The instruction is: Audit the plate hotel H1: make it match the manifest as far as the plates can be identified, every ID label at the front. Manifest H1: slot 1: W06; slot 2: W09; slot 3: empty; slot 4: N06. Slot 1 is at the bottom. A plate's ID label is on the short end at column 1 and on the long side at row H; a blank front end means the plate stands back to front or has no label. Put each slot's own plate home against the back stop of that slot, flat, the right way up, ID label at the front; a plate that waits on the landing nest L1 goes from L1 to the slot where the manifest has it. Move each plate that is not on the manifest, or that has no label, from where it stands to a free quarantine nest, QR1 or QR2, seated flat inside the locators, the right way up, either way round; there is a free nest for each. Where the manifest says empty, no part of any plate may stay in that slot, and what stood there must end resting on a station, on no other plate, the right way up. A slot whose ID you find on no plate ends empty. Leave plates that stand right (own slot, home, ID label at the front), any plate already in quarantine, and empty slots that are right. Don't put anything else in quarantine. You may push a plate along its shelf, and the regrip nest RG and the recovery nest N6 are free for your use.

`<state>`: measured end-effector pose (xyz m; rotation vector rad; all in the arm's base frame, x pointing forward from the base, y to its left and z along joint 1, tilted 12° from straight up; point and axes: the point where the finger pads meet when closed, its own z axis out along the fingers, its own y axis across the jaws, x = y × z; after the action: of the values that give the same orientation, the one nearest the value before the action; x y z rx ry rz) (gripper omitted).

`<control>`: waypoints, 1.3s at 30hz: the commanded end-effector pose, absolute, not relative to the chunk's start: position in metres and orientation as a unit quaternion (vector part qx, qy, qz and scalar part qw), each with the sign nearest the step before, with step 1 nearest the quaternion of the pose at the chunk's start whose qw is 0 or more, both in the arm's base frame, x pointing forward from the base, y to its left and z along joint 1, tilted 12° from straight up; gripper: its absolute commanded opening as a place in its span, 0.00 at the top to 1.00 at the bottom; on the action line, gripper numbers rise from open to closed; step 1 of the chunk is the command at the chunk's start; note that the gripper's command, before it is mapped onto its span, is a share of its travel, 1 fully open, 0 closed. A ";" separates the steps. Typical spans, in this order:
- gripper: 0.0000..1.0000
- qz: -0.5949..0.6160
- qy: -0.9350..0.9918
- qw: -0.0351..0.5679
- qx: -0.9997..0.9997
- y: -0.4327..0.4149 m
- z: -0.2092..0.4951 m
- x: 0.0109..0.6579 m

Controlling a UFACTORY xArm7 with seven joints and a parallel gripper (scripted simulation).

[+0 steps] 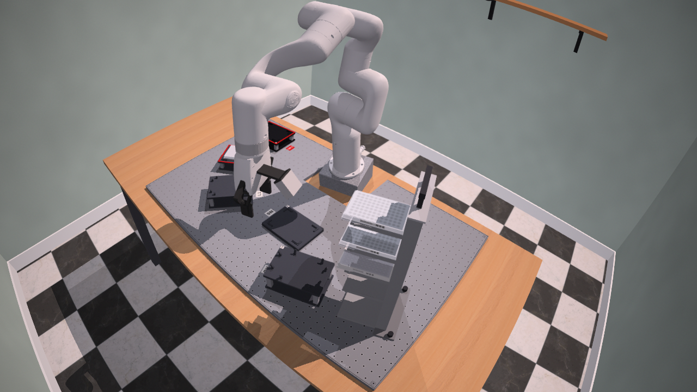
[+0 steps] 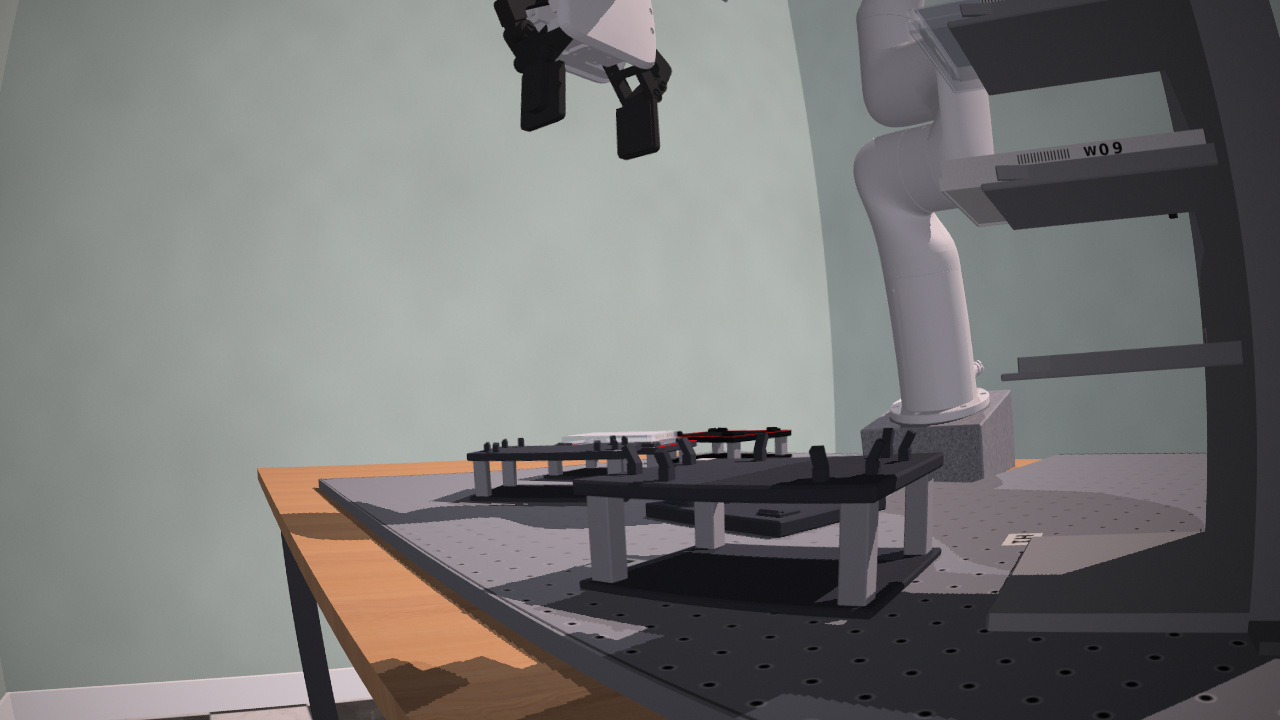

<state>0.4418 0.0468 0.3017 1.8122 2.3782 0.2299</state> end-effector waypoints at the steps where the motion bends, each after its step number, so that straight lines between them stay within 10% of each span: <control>1: 0.00 0.078 0.791 0.073 0.603 0.047 0.300 0.443; 39: 0.00 0.078 0.791 0.073 0.603 0.049 0.248 0.454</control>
<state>0.4521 0.0486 0.2508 1.8127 2.3790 0.2290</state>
